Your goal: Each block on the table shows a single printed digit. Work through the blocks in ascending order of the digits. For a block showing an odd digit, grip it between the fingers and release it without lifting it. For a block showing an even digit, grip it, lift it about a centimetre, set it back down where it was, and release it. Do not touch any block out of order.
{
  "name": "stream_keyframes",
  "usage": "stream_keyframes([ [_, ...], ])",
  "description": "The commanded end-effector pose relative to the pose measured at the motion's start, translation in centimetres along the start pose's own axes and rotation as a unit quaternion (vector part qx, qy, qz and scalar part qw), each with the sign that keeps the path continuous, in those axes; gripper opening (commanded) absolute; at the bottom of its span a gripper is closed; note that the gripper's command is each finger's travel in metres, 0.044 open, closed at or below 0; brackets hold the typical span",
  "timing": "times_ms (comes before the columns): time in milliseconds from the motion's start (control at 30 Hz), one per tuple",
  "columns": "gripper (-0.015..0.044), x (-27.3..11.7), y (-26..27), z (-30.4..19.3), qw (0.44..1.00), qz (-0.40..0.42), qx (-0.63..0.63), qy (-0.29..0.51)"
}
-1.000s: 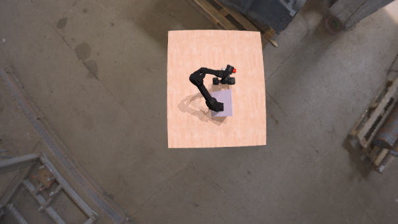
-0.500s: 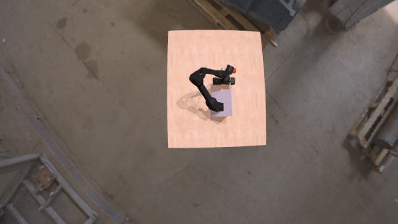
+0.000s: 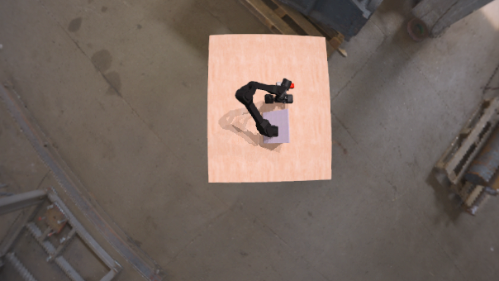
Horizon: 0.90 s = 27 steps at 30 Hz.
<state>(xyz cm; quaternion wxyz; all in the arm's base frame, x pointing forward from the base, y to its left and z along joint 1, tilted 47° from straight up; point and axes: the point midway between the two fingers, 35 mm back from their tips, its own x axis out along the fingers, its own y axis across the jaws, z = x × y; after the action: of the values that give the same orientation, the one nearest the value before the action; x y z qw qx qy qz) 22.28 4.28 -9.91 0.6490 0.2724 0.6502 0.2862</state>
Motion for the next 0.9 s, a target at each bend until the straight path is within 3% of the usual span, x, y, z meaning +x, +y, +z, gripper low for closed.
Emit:
stream_keyframes([
  [0, 0.0383, 0.0, 0.0, 0.0, 1.0, 0.002, 0.002, -0.001],
  [433, 0.04, -4.0, 0.7, 0.6, 1.0, -0.002, 0.002, -0.001],
  [667, 0.04, -7.9, 11.0, 4.6, 1.0, -0.012, 0.001, -0.003],
  [867, 0.04, -11.1, 22.0, 3.2, 1.0, -0.002, 0.0, -0.002],
])
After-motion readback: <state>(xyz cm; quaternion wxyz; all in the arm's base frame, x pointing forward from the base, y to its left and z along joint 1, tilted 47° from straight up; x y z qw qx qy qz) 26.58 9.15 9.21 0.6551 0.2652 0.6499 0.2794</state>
